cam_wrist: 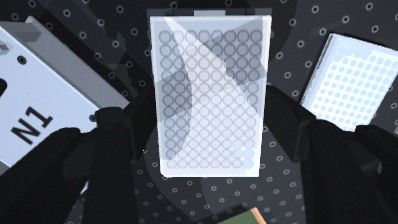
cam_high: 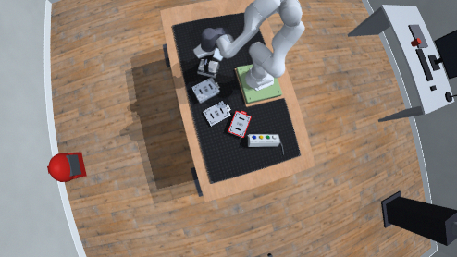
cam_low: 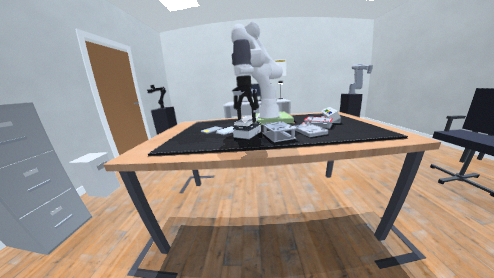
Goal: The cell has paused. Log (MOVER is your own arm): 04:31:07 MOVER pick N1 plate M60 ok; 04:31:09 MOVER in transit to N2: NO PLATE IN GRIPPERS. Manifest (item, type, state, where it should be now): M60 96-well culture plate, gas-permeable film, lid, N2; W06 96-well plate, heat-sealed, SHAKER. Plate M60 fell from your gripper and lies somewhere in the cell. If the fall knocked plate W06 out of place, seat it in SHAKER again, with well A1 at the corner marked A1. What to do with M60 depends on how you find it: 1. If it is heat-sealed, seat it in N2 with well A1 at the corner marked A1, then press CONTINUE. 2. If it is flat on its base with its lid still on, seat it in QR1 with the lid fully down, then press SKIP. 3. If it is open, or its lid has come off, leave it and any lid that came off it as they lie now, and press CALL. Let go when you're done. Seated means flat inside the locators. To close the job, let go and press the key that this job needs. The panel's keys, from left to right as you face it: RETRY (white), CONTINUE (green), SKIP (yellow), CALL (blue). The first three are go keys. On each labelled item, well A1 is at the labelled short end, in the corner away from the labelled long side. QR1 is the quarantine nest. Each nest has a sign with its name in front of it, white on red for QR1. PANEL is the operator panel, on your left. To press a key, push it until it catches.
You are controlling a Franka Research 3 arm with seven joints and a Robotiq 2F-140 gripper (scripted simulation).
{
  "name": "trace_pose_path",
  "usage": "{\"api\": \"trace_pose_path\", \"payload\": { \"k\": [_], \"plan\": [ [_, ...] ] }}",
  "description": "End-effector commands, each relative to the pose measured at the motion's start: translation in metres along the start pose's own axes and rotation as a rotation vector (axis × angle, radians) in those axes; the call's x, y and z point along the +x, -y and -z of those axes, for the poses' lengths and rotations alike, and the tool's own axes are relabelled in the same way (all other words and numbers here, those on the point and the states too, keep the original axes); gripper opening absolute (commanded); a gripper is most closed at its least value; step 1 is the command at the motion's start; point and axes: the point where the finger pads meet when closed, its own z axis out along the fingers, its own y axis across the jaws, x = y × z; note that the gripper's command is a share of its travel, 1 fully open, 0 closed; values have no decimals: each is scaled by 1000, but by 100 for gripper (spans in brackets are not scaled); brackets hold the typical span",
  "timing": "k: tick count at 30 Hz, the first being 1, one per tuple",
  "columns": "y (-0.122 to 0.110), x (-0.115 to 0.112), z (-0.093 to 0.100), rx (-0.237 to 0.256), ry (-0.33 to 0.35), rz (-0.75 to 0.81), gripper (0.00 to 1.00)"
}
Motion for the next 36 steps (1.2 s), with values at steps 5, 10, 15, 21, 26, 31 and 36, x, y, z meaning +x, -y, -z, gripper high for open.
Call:
{"api": "trace_pose_path", "payload": {
  "k": [5, 10, 15, 21, 26, 31, 36],
  "plan": [
    [1, 0, -1, 3, -1, -6, 10],
    [1, 0, -2, 3, -1, -6, 10],
    [1, 0, -3, 3, -1, -6, 10],
    [1, 0, -5, 3, -1, -6, 10],
    [1, 0, -7, 3, -1, -6, 10],
    [1, 0, -8, 3, -1, -6, 10],
    [1, 0, -10, 3, -1, -6, 10]
  ]
}}
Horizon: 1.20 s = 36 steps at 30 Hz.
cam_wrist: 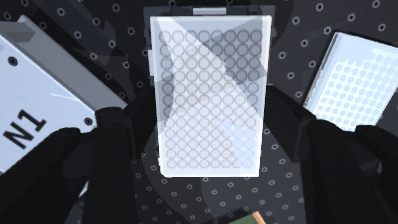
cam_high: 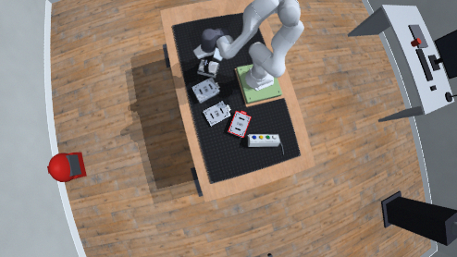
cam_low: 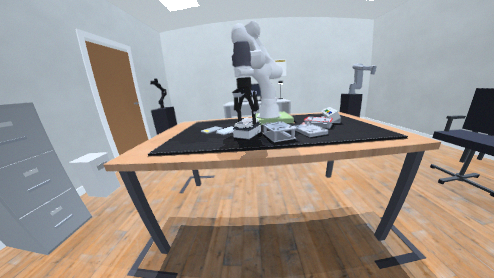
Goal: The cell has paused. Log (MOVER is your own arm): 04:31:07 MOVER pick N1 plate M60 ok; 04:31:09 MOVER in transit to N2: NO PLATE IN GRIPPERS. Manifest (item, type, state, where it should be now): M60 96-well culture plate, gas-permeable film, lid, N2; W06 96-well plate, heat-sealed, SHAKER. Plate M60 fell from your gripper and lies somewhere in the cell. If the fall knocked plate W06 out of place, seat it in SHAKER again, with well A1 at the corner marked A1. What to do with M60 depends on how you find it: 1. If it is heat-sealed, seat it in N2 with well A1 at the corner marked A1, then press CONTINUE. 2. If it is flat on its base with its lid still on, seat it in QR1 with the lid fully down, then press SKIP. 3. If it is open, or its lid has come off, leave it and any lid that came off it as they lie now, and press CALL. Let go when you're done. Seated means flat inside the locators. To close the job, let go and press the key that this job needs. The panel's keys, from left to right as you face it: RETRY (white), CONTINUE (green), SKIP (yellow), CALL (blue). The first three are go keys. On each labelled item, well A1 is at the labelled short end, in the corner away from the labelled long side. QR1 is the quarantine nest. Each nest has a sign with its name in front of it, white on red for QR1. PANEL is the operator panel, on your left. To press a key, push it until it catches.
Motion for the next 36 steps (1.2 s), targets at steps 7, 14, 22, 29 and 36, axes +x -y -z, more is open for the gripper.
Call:
{"api": "trace_pose_path", "payload": {
  "k": [7, 14, 22, 29, 36],
  "plan": [
    [2, 1, -3, 3, -3, -3, 10],
    [2, 1, -5, 3, -3, -3, 10],
    [2, 1, -7, 3, -3, -3, 10],
    [2, 1, -7, 3, -3, -3, 10],
    [2, 1, -8, 3, -3, -3, 10]
  ]
}}
